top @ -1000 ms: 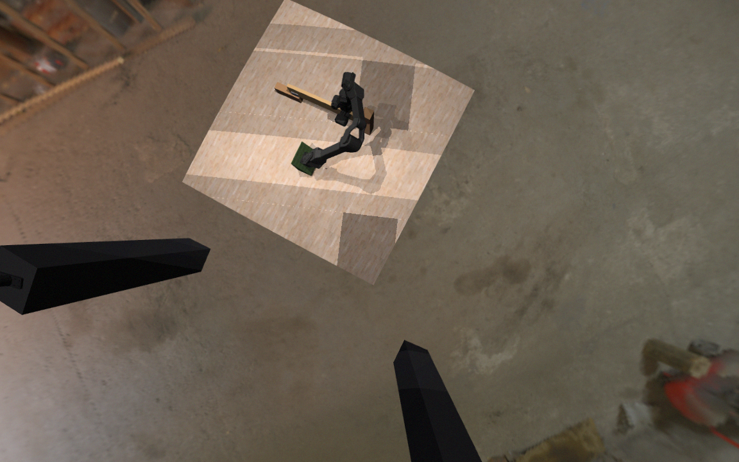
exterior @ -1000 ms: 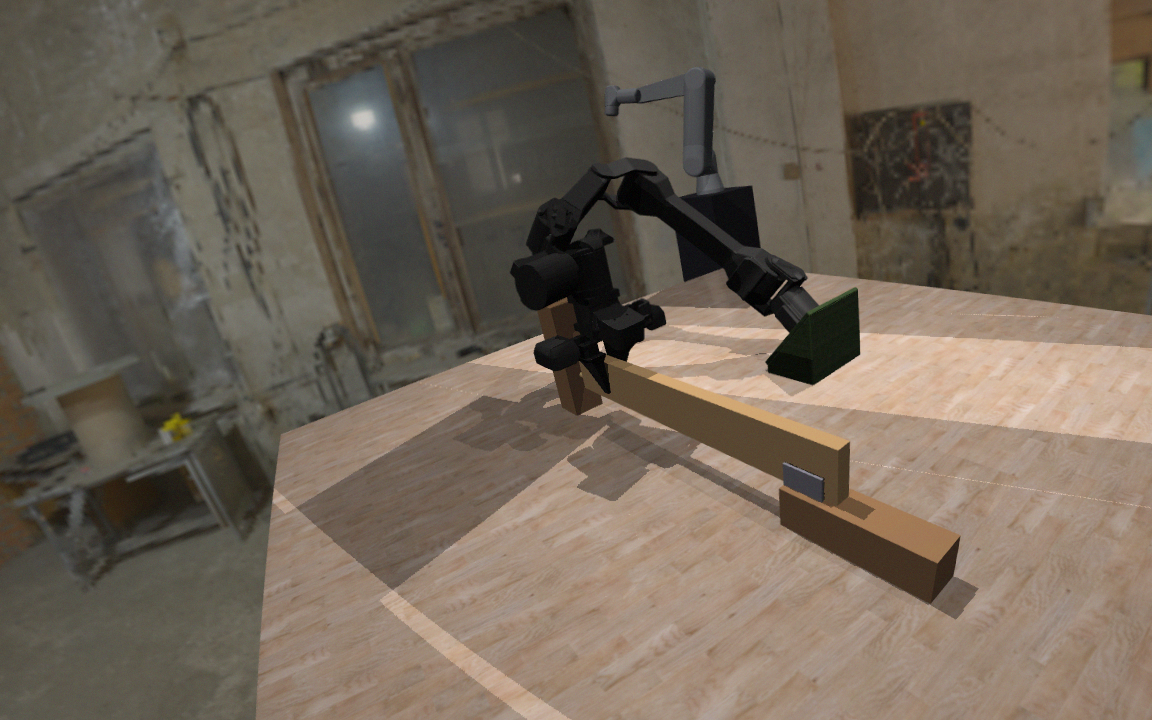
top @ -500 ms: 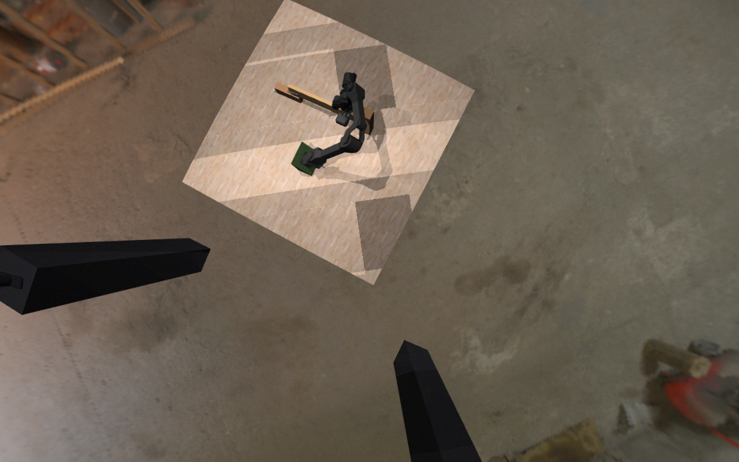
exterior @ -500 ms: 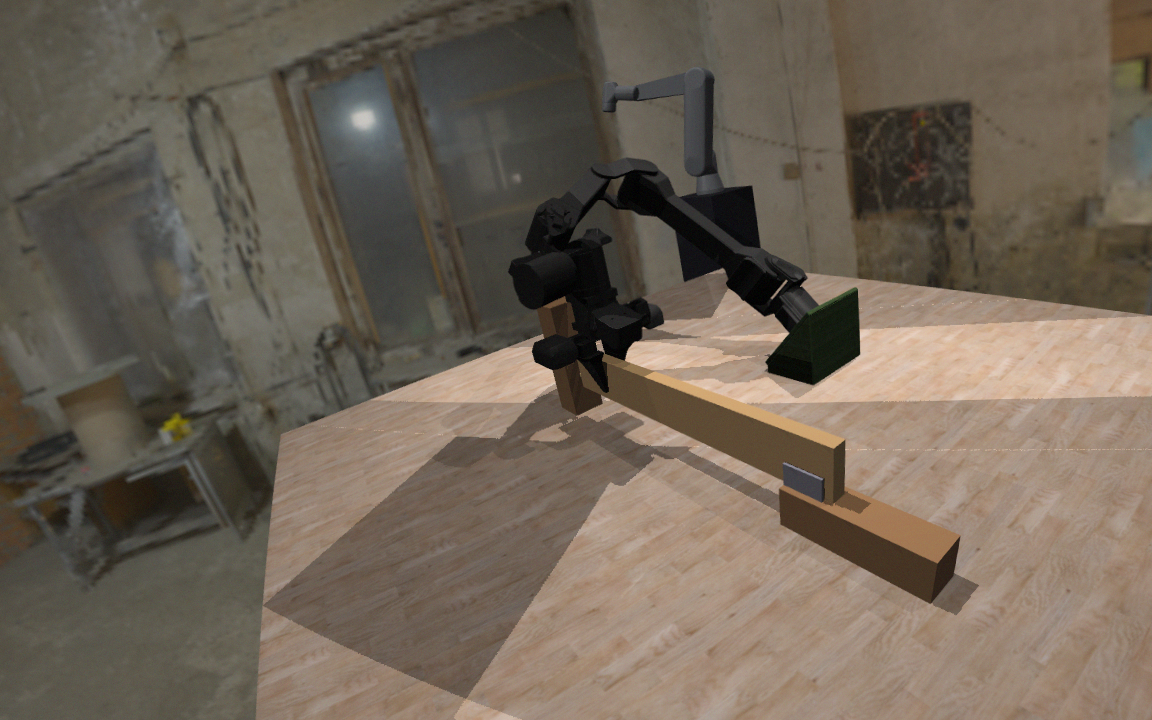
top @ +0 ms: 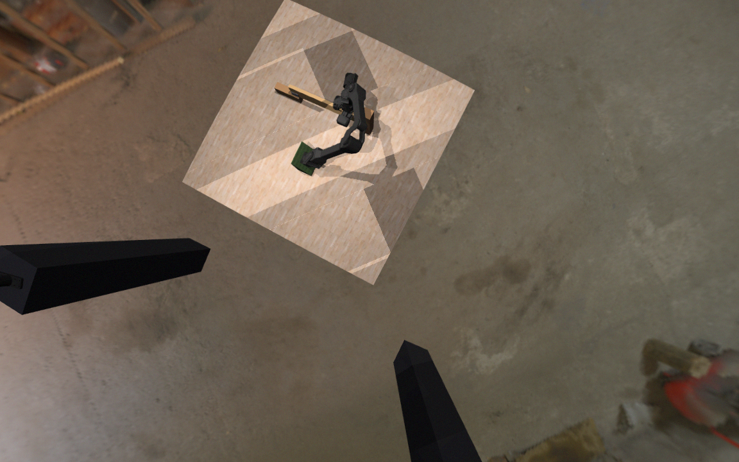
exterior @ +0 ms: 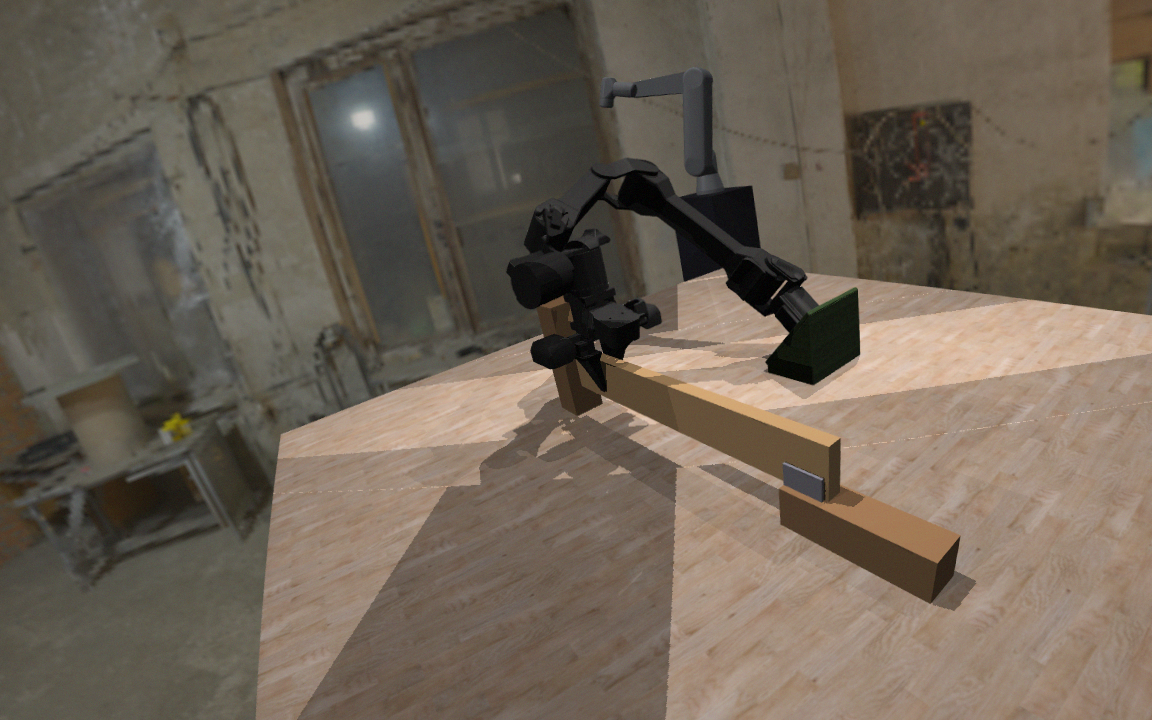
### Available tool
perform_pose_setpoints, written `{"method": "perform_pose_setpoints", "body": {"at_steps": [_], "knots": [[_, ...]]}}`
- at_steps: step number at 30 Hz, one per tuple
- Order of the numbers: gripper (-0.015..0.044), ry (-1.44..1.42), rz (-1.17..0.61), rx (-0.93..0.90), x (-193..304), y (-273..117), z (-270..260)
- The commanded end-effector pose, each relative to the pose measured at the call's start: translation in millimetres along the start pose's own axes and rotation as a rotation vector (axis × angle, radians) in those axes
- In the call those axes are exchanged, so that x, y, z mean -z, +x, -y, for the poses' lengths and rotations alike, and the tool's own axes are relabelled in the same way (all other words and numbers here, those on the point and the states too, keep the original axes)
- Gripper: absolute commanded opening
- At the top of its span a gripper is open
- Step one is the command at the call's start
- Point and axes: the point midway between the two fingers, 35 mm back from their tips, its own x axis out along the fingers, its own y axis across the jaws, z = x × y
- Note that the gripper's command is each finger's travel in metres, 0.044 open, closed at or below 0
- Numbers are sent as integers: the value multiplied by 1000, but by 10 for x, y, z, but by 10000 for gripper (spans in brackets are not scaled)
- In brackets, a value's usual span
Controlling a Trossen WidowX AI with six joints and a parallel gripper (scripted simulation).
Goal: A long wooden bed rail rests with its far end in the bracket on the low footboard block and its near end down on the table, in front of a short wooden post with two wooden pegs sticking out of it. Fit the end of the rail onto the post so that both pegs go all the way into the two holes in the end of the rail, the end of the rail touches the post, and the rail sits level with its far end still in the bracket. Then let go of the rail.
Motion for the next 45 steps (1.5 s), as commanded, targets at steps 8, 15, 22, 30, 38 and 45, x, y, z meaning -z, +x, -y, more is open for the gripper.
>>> {"method": "perform_pose_setpoints", "body": {"at_steps": [8, 15, 22, 30, 38, 45], "knots": [[0, -1, 1, 3, 45, -8, 6], [0, -1, 0, 3, 68, -8, 6], [0, -1, 0, 3, 90, -11, 6], [0, -1, 0, 3, 115, -15, 6], [0, -1, 0, 3, 141, -16, 6], [0, -1, 0, 3, 154, -13, 5]]}}
